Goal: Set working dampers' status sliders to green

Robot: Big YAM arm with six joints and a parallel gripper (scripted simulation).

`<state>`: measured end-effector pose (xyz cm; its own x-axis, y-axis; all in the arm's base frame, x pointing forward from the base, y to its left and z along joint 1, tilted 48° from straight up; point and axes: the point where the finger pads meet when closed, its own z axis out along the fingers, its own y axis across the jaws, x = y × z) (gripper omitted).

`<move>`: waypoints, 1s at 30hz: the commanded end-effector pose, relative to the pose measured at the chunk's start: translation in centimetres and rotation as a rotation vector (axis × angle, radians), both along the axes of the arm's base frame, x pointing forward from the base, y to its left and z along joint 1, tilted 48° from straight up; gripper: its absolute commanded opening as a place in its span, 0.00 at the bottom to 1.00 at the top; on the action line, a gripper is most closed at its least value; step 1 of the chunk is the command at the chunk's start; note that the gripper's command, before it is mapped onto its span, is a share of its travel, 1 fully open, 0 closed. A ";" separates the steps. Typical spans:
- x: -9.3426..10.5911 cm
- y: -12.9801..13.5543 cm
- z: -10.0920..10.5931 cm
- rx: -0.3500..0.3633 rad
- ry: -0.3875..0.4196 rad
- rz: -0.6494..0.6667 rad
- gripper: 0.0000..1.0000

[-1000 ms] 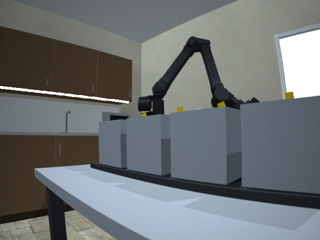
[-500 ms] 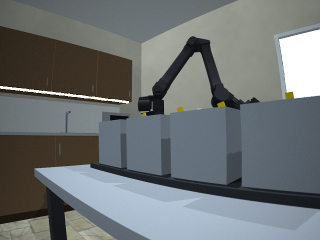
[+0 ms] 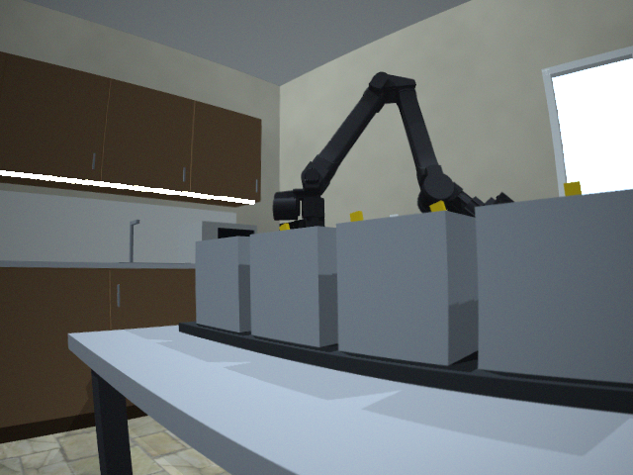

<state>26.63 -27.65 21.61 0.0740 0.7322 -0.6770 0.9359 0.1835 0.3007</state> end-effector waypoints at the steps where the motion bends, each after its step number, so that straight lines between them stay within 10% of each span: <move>1: -0.2 -0.5 0.5 -0.012 -0.006 -0.001 0.00; 30: 0.0 -0.6 0.8 -0.013 -0.007 -0.001 0.00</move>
